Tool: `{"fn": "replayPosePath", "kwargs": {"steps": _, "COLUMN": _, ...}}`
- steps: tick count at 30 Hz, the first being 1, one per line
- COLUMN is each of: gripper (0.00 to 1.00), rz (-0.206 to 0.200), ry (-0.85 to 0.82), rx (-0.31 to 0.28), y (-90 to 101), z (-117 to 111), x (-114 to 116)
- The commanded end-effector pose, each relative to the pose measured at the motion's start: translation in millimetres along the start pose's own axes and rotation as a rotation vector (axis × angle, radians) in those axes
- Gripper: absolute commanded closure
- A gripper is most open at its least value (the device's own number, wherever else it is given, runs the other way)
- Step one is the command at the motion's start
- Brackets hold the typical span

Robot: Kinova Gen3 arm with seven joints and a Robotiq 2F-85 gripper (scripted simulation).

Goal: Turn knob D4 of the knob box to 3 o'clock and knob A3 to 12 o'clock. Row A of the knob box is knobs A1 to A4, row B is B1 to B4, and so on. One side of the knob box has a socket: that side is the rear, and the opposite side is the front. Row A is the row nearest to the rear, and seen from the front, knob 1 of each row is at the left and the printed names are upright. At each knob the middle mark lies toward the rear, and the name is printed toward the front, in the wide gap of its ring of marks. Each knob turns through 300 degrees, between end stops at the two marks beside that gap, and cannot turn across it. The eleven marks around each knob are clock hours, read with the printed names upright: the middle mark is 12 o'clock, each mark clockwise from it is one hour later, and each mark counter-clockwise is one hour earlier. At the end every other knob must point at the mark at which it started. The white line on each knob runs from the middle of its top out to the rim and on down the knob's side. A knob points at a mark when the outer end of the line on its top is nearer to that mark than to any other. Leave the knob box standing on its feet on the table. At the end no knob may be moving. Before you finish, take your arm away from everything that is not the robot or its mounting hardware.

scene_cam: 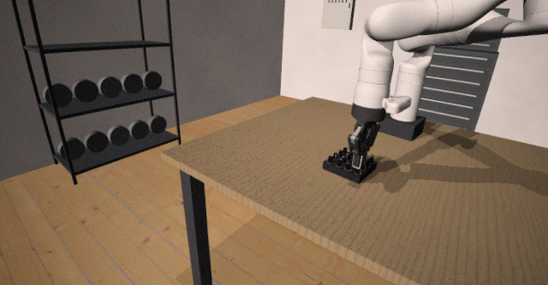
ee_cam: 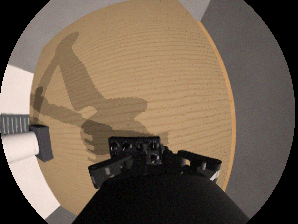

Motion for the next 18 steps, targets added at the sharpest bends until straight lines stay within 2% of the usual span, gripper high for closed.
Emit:
{"fn": "replayPosePath", "kwargs": {"steps": 1, "gripper": 0.81, "rz": 0.005, "ry": -0.003, "rx": 0.007, "y": 12.9, "z": -3, "x": 2}}
{"fn": "replayPosePath", "kwargs": {"steps": 7, "gripper": 0.81, "rz": 0.005, "ry": 0.001, "rx": 0.007, "y": 24.8, "z": -3, "x": 2}}
{"fn": "replayPosePath", "kwargs": {"steps": 18, "gripper": 0.81, "rz": 0.004, "ry": 0.000, "rx": 0.007, "y": 26.1, "z": -2, "x": 1}}
Point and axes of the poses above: the point where the finger pads meet when closed, its own y axis back along the fingers, its own x axis across the jaws, z = x × y, the point moved 8 cm from there along y, back along the fingers, and after that the axes turned 14 degrees about y, right-handed, at the moved point
